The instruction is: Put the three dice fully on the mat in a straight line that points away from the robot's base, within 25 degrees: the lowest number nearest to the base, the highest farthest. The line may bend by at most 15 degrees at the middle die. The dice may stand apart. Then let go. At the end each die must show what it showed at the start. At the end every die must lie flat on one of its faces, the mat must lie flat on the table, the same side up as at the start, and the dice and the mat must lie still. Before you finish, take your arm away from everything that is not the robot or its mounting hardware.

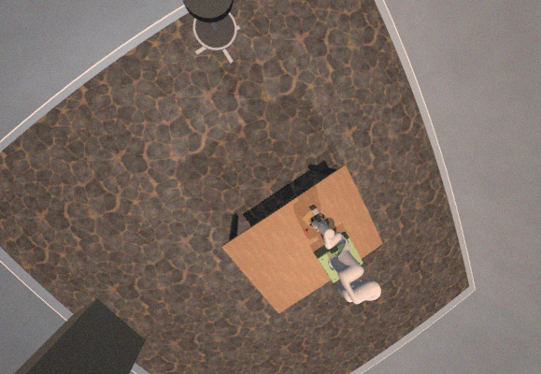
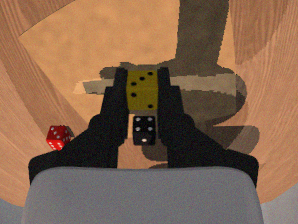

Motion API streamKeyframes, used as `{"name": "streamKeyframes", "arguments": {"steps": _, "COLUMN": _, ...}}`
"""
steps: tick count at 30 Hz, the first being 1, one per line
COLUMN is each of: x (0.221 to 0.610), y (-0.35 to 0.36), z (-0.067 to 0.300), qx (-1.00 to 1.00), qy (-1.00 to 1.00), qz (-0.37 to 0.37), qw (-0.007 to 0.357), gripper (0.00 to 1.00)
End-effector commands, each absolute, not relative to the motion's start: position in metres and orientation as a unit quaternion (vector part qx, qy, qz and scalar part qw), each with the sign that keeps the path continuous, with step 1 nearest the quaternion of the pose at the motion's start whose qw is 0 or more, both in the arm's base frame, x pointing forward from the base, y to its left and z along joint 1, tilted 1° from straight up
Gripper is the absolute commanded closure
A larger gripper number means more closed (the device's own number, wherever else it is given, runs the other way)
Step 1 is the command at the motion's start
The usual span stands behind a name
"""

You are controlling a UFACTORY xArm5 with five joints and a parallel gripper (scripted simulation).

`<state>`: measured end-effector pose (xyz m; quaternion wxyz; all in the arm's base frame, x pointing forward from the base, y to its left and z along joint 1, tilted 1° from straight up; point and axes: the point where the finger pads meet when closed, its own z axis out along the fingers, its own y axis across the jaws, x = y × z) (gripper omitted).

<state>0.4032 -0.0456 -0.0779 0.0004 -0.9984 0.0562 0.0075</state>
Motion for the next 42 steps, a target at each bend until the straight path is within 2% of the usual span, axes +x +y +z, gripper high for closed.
{"name": "streamKeyframes", "arguments": {"steps": 1, "x": 0.4045, "y": -0.0457, "z": -0.077, "qx": -0.998, "qy": 0.056, "qz": 0.006, "qw": 0.0, "gripper": 0.85}}
{"name": "streamKeyframes", "arguments": {"steps": 42, "x": 0.4044, "y": -0.0459, "z": -0.081, "qx": -0.998, "qy": 0.056, "qz": 0.006, "qw": 0.0, "gripper": 0.85}}
